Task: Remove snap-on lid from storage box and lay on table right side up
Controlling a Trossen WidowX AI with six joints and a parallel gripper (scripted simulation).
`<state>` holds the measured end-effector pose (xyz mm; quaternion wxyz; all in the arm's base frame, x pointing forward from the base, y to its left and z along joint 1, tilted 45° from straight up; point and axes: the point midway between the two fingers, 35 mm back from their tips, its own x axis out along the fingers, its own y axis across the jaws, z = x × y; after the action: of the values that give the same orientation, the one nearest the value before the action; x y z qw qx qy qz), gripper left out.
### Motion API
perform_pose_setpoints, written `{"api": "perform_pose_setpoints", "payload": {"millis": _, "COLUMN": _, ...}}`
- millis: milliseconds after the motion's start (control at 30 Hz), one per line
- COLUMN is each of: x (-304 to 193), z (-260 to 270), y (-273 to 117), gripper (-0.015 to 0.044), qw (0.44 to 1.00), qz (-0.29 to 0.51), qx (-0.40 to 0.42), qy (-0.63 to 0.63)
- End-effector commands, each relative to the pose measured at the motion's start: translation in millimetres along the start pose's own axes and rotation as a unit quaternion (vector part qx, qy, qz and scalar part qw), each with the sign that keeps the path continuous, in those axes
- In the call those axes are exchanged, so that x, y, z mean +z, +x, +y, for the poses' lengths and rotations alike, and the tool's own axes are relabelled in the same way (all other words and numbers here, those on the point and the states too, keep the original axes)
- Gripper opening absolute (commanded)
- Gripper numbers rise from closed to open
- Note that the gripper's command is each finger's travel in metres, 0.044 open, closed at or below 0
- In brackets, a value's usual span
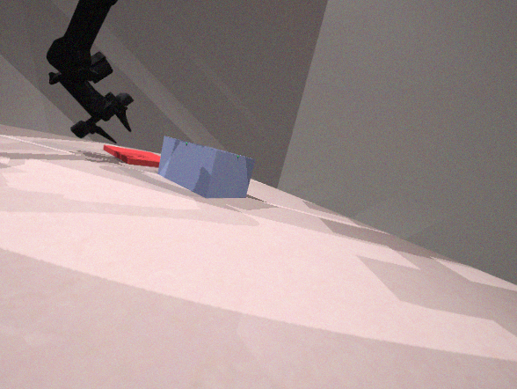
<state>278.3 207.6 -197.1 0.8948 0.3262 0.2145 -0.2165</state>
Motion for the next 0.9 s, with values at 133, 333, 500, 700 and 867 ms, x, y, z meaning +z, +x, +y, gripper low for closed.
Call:
{"api": "perform_pose_setpoints", "payload": {"millis": 133, "x": -0.1, "z": -9.0, "y": -9.7, "gripper": 0.0440, "qw": 1.000, "qz": 0.002, "qx": 0.000, "qy": 0.002}}
{"api": "perform_pose_setpoints", "payload": {"millis": 333, "x": -0.3, "z": -16.9, "y": -19.0, "gripper": 0.0440, "qw": 1.000, "qz": 0.002, "qx": 0.000, "qy": 0.002}}
{"api": "perform_pose_setpoints", "payload": {"millis": 500, "x": -0.5, "z": -23.5, "y": -26.8, "gripper": 0.0440, "qw": 1.000, "qz": 0.002, "qx": -0.001, "qy": 0.002}}
{"api": "perform_pose_setpoints", "payload": {"millis": 700, "x": -0.7, "z": -31.4, "y": -36.2, "gripper": 0.0440, "qw": 1.000, "qz": 0.003, "qx": -0.001, "qy": 0.002}}
{"api": "perform_pose_setpoints", "payload": {"millis": 867, "x": -0.9, "z": -38.0, "y": -44.0, "gripper": 0.0440, "qw": 1.000, "qz": 0.003, "qx": -0.001, "qy": 0.002}}
